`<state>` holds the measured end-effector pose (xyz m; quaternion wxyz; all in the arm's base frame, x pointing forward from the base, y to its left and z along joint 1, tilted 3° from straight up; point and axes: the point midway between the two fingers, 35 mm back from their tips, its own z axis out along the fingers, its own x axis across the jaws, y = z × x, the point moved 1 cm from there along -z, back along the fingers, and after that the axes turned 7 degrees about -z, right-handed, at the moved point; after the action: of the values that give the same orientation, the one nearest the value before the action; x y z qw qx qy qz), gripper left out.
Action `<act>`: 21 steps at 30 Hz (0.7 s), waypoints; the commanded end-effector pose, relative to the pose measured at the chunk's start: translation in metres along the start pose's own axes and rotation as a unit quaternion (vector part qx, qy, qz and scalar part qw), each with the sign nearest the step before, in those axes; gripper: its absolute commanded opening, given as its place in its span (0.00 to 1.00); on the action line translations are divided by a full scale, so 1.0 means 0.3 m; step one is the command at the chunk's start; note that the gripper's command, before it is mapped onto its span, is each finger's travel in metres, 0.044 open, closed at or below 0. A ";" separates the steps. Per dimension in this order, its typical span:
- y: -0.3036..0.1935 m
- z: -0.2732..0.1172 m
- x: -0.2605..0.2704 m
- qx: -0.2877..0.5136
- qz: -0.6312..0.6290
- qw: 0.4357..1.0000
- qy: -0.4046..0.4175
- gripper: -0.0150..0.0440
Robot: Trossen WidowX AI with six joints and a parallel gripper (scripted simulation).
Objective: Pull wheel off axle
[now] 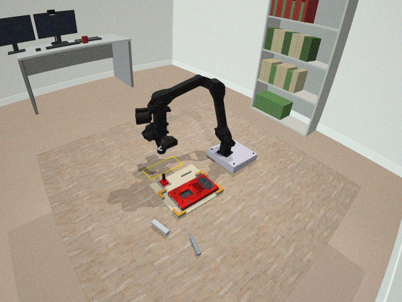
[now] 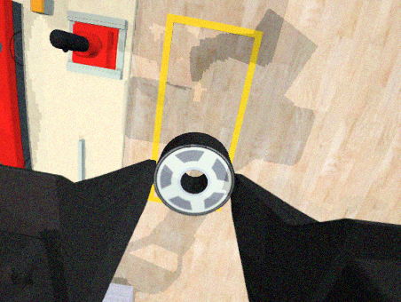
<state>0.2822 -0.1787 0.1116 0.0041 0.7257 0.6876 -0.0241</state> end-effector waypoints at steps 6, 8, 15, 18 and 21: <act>-0.002 0.052 -0.002 -0.002 -0.004 1.000 -0.003 0.25; 0.000 0.068 -0.003 -0.002 -0.004 1.000 -0.003 0.25; 0.008 0.194 -0.007 -0.002 -0.004 1.000 -0.003 0.25; 0.006 0.252 -0.007 -0.002 -0.004 1.000 -0.003 0.25; 0.001 0.310 -0.004 -0.002 -0.004 1.000 -0.003 0.25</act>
<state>0.2815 -0.1831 0.0335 0.0071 0.7246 0.6888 -0.0233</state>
